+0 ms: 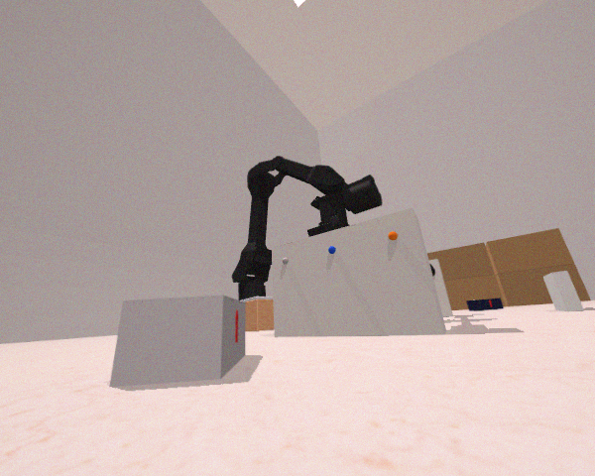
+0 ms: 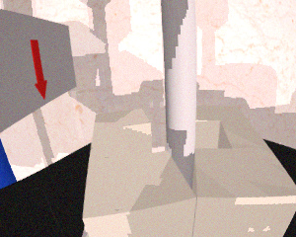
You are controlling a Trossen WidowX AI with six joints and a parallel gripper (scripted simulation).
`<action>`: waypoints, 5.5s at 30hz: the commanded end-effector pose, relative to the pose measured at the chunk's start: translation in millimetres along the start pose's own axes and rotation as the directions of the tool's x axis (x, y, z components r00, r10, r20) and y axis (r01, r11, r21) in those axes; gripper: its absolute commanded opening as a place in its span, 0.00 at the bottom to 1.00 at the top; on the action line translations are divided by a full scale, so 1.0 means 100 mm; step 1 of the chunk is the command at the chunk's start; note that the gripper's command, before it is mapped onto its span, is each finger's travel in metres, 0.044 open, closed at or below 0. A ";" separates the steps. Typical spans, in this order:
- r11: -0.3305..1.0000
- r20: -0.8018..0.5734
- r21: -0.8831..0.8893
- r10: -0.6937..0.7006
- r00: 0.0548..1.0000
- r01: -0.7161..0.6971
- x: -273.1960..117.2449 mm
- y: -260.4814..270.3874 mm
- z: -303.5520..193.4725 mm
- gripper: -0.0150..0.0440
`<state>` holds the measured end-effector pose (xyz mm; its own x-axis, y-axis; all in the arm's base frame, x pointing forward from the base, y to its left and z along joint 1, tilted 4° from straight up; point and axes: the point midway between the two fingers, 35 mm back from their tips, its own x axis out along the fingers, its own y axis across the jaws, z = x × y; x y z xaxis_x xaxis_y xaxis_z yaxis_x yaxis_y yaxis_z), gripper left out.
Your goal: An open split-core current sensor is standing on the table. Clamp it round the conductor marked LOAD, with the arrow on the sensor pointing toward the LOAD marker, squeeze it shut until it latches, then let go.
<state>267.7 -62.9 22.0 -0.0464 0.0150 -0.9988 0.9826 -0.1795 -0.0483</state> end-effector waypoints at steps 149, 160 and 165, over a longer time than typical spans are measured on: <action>1.000 -0.001 -0.002 -0.008 1.000 0.008 -0.15 -0.02 0.00 0.37; 1.000 0.000 -0.001 -0.013 1.000 0.013 -0.12 -0.02 0.00 0.25; 1.000 0.000 -0.001 -0.013 1.000 0.013 -0.12 0.00 0.00 0.25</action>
<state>265.9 -62.7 33.8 -0.0618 0.0181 -0.9979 0.9819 -0.1783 -0.0640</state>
